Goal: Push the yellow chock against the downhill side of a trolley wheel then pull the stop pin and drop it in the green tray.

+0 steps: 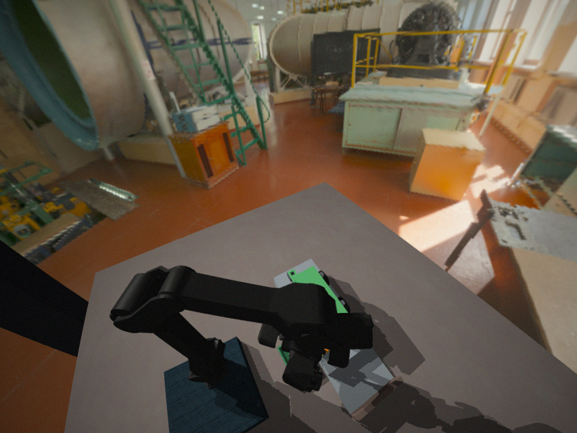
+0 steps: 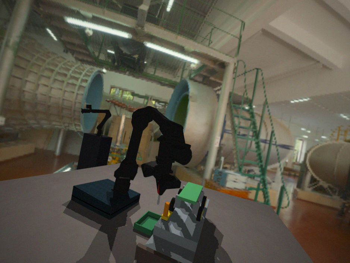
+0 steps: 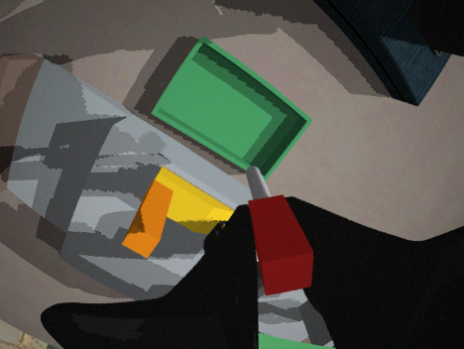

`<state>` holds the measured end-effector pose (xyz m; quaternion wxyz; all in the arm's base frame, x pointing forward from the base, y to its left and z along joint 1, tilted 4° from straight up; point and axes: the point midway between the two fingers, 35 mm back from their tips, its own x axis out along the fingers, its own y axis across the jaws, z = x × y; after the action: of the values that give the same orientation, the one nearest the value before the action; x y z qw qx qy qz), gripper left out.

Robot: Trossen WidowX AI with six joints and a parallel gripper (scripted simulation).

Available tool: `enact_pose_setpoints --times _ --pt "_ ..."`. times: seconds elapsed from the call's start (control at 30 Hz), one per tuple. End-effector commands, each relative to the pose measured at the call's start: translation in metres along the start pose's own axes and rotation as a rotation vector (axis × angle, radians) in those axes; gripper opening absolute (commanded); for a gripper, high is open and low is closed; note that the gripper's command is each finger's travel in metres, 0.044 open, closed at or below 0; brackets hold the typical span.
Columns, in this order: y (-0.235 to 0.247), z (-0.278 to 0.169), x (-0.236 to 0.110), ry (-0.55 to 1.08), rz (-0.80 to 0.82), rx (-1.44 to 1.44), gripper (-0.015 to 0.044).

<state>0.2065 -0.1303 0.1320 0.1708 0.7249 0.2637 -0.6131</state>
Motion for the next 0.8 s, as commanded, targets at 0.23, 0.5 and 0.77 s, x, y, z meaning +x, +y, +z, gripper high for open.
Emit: enact_pose_setpoints --times 0.23,0.5,0.77 --pt "-0.0016 -0.002 -0.0025 -0.039 0.057 0.313 0.0" --pt "-0.0023 -0.0033 -0.0027 -0.057 0.099 0.55 0.0" --pt "-0.0028 -0.0047 -0.0032 -0.063 0.143 0.766 0.0"
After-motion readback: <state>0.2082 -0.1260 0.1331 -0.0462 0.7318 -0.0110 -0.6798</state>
